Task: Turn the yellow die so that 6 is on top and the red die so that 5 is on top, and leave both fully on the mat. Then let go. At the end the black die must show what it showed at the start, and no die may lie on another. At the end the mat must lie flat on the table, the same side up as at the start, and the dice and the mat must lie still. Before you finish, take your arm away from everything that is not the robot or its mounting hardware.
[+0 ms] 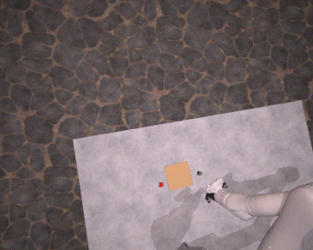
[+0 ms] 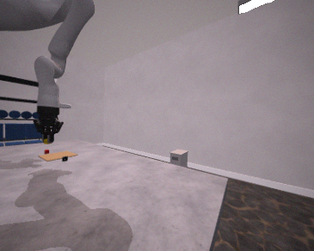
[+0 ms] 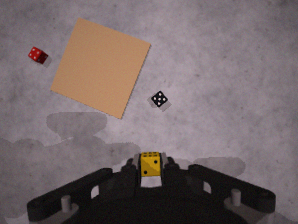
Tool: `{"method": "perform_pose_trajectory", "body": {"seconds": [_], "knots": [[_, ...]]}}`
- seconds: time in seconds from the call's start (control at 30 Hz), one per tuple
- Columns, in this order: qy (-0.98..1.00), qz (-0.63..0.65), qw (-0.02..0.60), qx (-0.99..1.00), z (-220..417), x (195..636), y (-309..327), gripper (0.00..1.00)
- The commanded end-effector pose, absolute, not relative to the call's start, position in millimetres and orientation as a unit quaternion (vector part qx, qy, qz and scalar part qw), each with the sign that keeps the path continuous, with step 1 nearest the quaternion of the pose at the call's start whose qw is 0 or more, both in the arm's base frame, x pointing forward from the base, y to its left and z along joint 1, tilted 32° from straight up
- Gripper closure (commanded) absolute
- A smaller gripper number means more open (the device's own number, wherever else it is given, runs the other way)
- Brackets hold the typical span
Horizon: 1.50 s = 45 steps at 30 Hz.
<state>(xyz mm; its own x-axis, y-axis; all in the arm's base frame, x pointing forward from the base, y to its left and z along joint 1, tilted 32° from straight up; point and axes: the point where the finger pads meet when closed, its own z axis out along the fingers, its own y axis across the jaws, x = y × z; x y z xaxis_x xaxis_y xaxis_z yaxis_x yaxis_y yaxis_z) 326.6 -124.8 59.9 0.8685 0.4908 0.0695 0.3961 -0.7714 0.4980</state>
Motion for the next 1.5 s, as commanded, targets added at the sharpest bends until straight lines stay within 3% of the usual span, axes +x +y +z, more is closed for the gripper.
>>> {"method": "perform_pose_trajectory", "body": {"seconds": [0.0,0.7,1.07,1.47], "knots": [[0.237,0.099,0.241,0.936,60,327,-124,0.85],[0.193,0.135,0.259,0.937,50,385,-93,0.85],[0.120,0.174,0.261,0.942,23,439,-19,0.85],[0.046,0.185,0.243,0.951,-16,449,72,0.85]]}}
